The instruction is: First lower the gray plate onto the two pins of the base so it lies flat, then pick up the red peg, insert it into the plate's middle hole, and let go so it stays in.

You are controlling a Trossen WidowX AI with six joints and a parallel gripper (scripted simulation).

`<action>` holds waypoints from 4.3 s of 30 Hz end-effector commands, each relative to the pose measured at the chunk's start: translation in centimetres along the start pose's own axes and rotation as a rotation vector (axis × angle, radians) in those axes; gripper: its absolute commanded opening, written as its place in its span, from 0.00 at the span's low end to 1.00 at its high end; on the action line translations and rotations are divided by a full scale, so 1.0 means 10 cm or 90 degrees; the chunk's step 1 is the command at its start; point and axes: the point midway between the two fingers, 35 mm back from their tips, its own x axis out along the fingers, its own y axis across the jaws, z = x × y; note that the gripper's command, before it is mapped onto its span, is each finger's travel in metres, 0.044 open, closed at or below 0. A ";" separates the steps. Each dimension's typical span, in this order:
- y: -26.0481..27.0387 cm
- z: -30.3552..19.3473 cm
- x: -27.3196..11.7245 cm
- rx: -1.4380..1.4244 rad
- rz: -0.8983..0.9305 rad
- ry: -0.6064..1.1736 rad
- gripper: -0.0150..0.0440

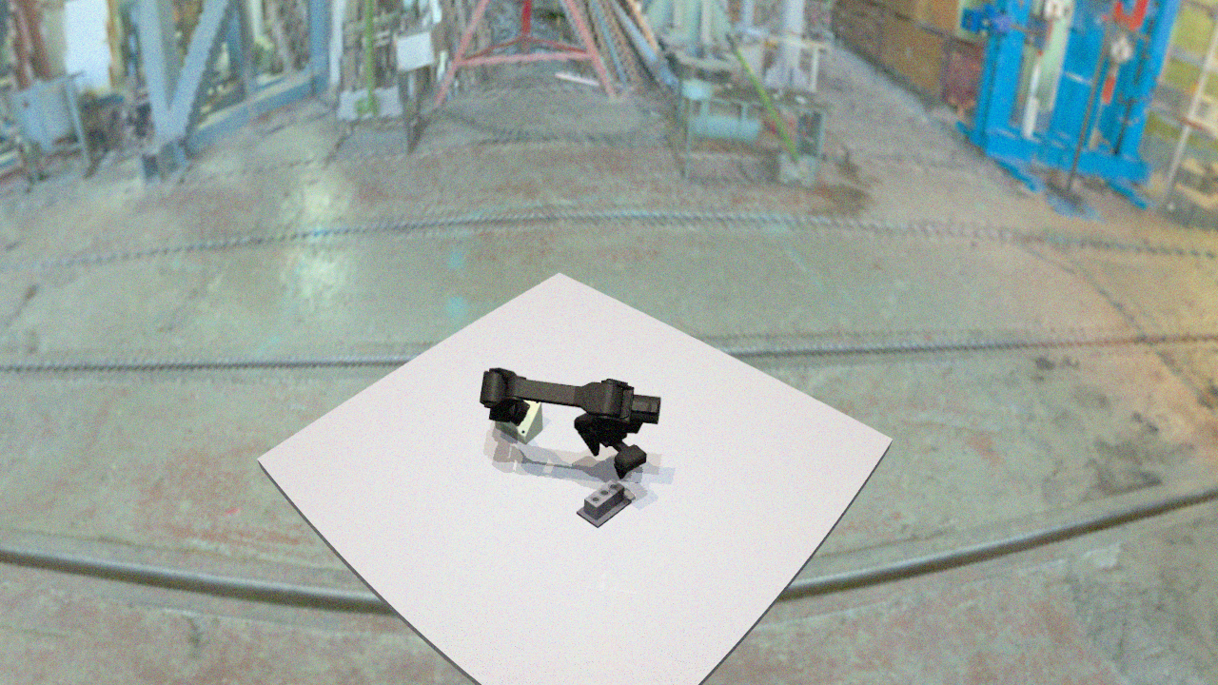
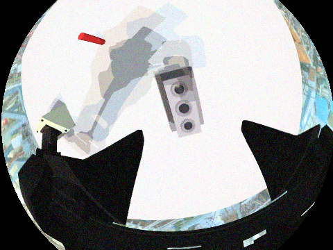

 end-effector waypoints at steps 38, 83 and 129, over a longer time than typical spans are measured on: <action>1.49 1.50 0.01 1.590 0.006 0.010 1.00; 1.51 1.52 0.77 1.594 0.004 0.009 1.00; 1.53 1.51 1.02 1.591 0.004 0.009 0.25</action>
